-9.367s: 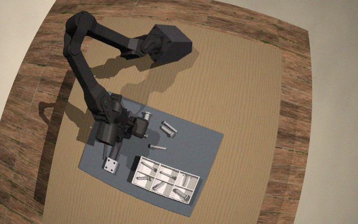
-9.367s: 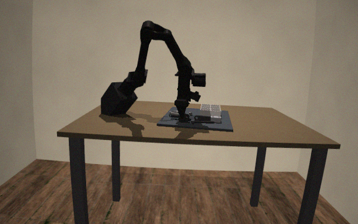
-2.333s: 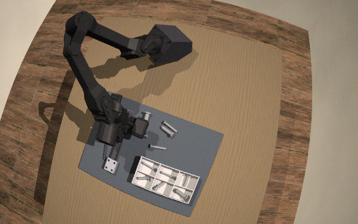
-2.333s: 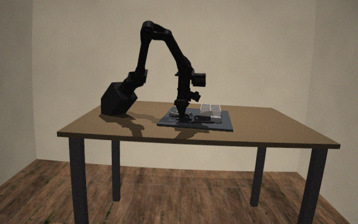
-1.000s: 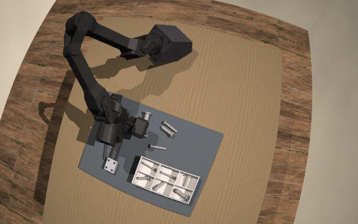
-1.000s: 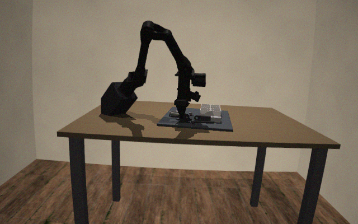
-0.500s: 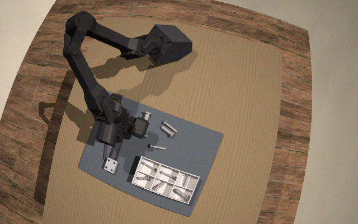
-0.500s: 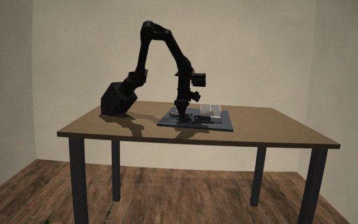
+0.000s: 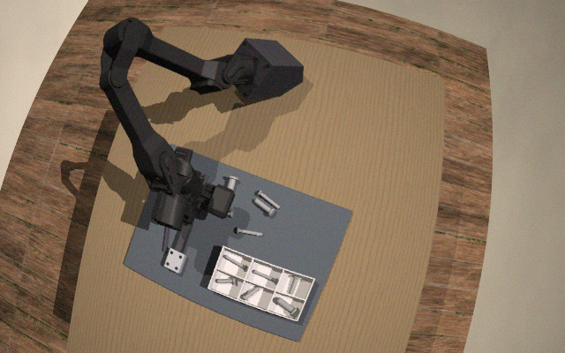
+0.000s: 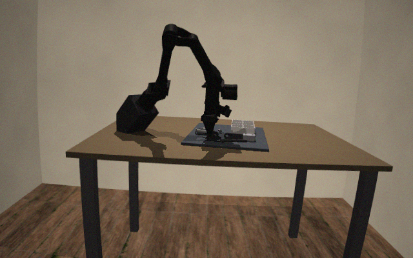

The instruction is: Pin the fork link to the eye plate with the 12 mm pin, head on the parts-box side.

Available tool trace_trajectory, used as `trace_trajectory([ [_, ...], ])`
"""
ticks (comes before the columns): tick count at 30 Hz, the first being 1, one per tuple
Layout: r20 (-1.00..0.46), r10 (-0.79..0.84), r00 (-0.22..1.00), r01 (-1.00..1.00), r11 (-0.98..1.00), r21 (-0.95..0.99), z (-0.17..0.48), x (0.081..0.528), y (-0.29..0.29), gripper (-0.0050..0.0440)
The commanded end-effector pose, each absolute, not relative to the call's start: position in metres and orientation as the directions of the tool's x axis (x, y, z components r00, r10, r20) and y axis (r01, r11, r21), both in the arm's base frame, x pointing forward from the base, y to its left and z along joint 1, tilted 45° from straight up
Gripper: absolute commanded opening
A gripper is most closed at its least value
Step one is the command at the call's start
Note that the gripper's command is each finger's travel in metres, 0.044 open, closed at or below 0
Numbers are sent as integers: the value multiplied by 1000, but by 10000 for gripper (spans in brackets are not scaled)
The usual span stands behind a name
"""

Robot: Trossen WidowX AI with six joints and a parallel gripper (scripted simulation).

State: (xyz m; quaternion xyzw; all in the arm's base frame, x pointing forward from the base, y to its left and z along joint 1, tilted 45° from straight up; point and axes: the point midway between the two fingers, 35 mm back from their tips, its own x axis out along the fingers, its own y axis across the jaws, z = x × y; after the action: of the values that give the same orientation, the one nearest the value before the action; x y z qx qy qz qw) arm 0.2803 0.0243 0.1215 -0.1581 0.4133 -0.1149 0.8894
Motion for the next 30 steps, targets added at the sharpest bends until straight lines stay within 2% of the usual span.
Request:
trace_trajectory([
  [1, -709, -319, 629, 60, 929, -364, 118, 281, 28, 124],
  [30, -706, -323, 630, 63, 927, -369, 118, 280, 30, 124],
])
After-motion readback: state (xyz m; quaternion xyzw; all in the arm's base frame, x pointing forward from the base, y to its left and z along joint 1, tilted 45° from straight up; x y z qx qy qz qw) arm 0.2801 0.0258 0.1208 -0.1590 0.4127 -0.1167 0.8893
